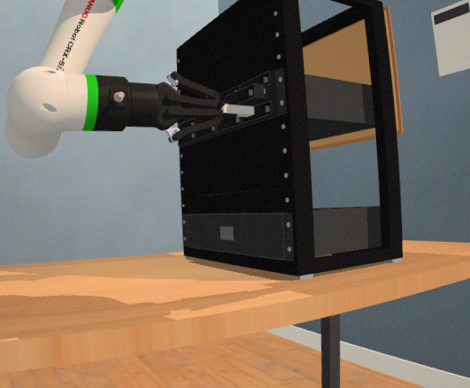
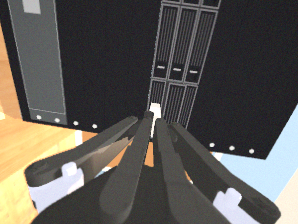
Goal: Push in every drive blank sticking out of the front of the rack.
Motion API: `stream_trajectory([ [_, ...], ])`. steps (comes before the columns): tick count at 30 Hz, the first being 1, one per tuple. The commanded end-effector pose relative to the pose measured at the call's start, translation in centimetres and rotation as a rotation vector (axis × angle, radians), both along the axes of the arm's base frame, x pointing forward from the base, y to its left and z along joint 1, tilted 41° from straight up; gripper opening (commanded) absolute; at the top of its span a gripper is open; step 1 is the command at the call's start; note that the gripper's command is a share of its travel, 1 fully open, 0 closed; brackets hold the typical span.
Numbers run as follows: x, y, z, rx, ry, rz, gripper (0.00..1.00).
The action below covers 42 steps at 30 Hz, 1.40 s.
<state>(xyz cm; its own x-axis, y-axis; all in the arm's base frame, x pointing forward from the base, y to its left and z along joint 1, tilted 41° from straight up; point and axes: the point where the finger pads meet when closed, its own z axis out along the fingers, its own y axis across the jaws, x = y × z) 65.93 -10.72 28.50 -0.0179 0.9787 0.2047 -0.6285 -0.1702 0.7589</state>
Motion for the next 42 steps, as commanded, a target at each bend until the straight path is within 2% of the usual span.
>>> stream_trajectory([
  [1,-1.1,0.1,-0.8,0.0,-0.001,-0.001,0.1],
  [3,-1.1,0.1,-0.8,0.0,-0.001,-0.001,0.1],
  [12,-4.9,0.7,-3.8,0.0,-0.001,-0.001,0.1],
  [21,-5.5,0.8,-4.2,0.0,-0.001,-0.001,0.1],
  [27,-7.1,0.3,-2.3,0.0,-0.001,-0.001,0.1],
  [30,-7.2,0.3,-2.1,0.0,-0.001,-0.001,0.1],
  [42,-4.2,-0.1,0.3,0.0,-0.001,-0.001,0.1],
])
